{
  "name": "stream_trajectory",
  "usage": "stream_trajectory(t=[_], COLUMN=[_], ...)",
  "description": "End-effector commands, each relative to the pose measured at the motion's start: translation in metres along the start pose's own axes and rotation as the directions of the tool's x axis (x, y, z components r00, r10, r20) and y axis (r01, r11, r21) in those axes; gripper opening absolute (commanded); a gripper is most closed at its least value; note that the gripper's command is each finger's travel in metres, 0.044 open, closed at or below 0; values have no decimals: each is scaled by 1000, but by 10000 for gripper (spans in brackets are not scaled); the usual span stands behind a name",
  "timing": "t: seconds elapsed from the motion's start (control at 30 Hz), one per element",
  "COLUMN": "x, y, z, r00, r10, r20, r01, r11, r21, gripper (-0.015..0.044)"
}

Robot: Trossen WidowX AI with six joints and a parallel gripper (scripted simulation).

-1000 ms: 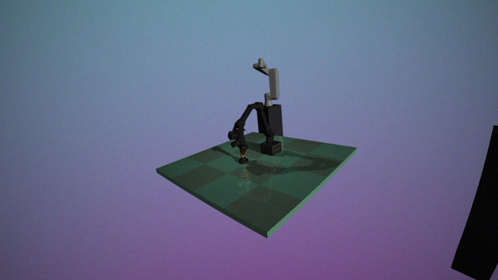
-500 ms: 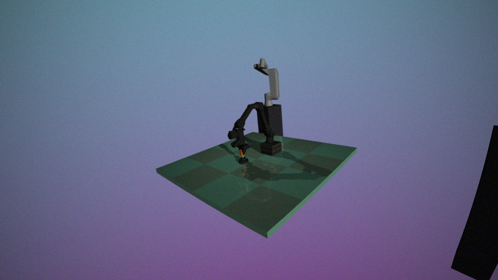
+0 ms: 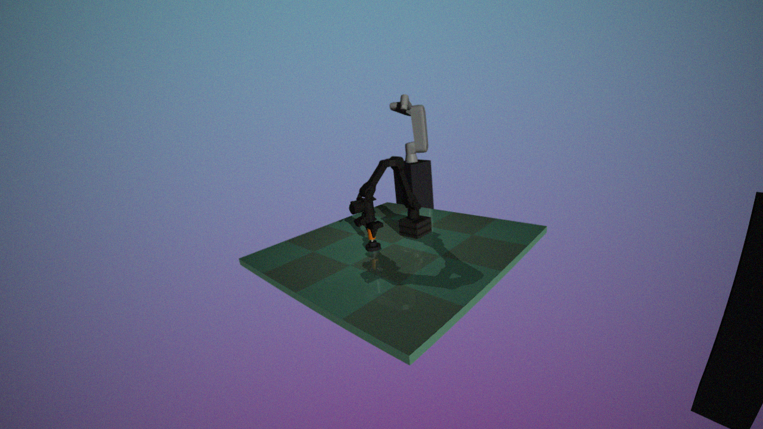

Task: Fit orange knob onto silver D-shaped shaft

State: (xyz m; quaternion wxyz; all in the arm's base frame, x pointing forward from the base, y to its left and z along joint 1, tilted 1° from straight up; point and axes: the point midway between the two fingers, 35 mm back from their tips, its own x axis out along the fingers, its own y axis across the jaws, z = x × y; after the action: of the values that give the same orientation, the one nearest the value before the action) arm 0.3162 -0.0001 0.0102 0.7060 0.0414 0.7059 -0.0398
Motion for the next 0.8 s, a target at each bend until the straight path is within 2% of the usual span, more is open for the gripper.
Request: stream_trajectory(t=[0.0,0.77], x=[0,-4], y=[0,0], z=[0,1], r00=[1000,1000], r10=[-3,-3], r20=[1,1], r01=[3,3], r11=[1000,1000], r21=[-5,-30], gripper=[0,0])
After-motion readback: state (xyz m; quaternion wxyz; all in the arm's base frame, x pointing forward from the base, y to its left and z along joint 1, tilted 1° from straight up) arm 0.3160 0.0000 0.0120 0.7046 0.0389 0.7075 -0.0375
